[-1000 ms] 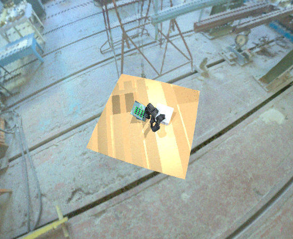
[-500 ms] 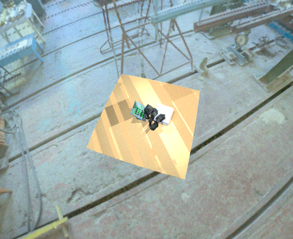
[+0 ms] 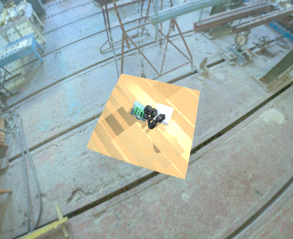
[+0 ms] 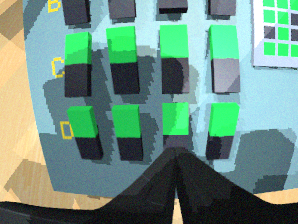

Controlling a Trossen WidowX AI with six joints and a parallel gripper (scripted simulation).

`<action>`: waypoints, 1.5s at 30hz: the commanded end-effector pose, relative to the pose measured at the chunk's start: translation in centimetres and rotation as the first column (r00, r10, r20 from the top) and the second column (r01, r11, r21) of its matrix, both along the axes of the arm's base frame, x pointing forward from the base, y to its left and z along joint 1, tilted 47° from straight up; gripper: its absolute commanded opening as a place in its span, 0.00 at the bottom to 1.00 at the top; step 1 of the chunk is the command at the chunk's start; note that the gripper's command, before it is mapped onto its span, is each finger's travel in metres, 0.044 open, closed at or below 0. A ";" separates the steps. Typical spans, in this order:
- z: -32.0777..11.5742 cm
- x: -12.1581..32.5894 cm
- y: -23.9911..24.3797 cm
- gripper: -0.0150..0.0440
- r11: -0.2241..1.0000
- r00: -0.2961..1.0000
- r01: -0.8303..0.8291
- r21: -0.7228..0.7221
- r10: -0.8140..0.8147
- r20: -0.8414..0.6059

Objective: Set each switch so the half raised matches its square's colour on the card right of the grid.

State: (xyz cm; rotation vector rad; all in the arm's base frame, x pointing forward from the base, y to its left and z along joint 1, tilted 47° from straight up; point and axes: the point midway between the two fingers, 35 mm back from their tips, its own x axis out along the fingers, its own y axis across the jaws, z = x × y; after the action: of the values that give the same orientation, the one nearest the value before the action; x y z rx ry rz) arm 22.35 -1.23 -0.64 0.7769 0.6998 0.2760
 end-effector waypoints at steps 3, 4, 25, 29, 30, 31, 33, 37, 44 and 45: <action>-0.1 0.0 0.0 0.25 1.000 1.000 0.004 0.002 -0.004 -0.004; -0.1 0.0 0.0 0.25 1.000 1.000 0.004 0.002 -0.004 -0.004; -0.2 0.1 0.1 0.25 1.000 1.000 0.004 0.002 -0.004 -0.004; -0.2 0.2 0.1 0.25 1.000 1.000 0.004 0.002 -0.004 -0.004; -0.2 0.2 0.1 0.25 1.000 1.000 0.004 0.002 -0.004 -0.004; -0.2 0.2 0.1 0.25 1.000 1.000 0.004 0.002 -0.004 -0.004; -0.2 0.2 0.2 0.25 1.000 1.000 0.004 0.002 -0.004 -0.004; -0.3 0.2 0.2 0.25 1.000 1.000 0.004 0.002 -0.004 -0.004; -0.3 0.3 0.2 0.25 1.000 1.000 0.004 0.002 -0.004 -0.004; -0.3 0.3 0.2 0.25 1.000 1.000 0.004 0.002 -0.004 -0.004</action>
State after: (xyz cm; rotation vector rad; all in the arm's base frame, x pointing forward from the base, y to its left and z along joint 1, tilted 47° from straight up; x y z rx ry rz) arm 22.64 -0.98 -0.87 0.7780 0.7005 0.2762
